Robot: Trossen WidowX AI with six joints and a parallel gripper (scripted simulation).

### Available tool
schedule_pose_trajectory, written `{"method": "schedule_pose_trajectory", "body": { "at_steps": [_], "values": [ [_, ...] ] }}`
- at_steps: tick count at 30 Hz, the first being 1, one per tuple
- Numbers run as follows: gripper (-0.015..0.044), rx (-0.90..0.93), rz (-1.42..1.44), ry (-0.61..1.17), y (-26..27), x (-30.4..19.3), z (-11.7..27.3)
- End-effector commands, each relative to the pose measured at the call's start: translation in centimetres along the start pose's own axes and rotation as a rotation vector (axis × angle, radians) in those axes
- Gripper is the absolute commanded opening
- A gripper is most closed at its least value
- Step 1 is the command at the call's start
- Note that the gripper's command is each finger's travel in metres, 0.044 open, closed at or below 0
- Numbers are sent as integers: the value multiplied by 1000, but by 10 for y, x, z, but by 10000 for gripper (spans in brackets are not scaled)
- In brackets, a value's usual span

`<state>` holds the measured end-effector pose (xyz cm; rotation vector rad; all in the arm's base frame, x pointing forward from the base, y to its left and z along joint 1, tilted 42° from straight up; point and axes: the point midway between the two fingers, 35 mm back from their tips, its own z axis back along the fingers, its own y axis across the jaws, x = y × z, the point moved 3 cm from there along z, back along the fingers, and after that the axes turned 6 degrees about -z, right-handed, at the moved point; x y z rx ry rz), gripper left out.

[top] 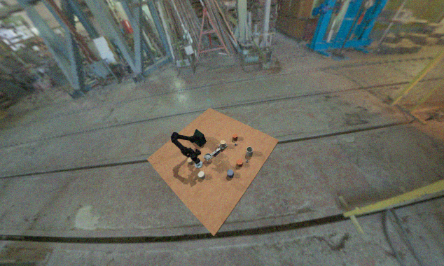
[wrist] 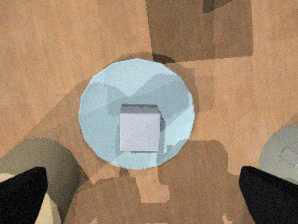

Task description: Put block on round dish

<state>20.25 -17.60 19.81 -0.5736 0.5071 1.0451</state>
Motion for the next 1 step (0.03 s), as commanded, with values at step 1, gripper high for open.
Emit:
{"method": "schedule_pose_trajectory", "body": {
  "at_steps": [1],
  "values": [
    [440,2,-5,7,2,-2,9]
  ]
}}
